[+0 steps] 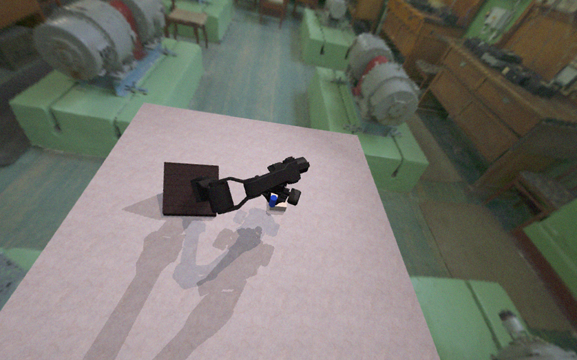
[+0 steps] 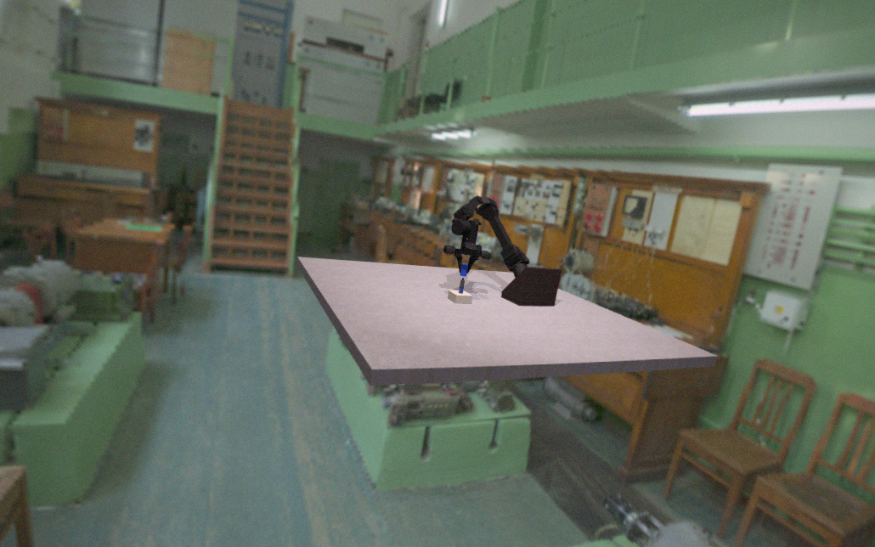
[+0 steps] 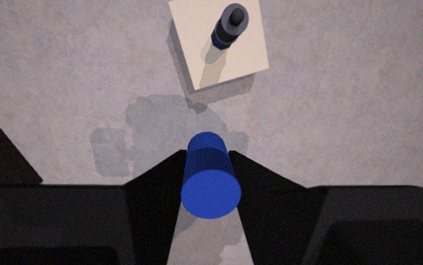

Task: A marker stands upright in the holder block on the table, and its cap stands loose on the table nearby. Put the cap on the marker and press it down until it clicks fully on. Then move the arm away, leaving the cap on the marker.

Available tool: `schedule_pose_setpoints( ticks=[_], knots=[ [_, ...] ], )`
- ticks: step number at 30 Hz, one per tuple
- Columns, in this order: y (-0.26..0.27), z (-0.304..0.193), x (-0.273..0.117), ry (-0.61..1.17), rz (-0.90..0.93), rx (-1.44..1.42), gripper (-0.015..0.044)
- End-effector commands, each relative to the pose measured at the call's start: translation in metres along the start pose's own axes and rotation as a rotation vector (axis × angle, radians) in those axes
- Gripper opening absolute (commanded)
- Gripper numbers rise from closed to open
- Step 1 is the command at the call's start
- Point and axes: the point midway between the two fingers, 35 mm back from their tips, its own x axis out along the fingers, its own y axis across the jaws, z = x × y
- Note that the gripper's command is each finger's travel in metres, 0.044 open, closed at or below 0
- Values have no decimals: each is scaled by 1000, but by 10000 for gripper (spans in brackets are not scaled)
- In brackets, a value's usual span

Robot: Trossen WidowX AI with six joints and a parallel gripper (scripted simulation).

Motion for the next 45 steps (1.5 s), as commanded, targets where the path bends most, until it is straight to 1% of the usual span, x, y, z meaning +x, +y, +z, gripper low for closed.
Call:
schedule_pose_setpoints(
  ticks=[1,26,45],
  knots=[
    [-2,13,-4,-3,7,-1,0],
    [-13,79,-25,9,3,-6,0],
    [-13,81,-9,10,3,-6,0]
  ],
)
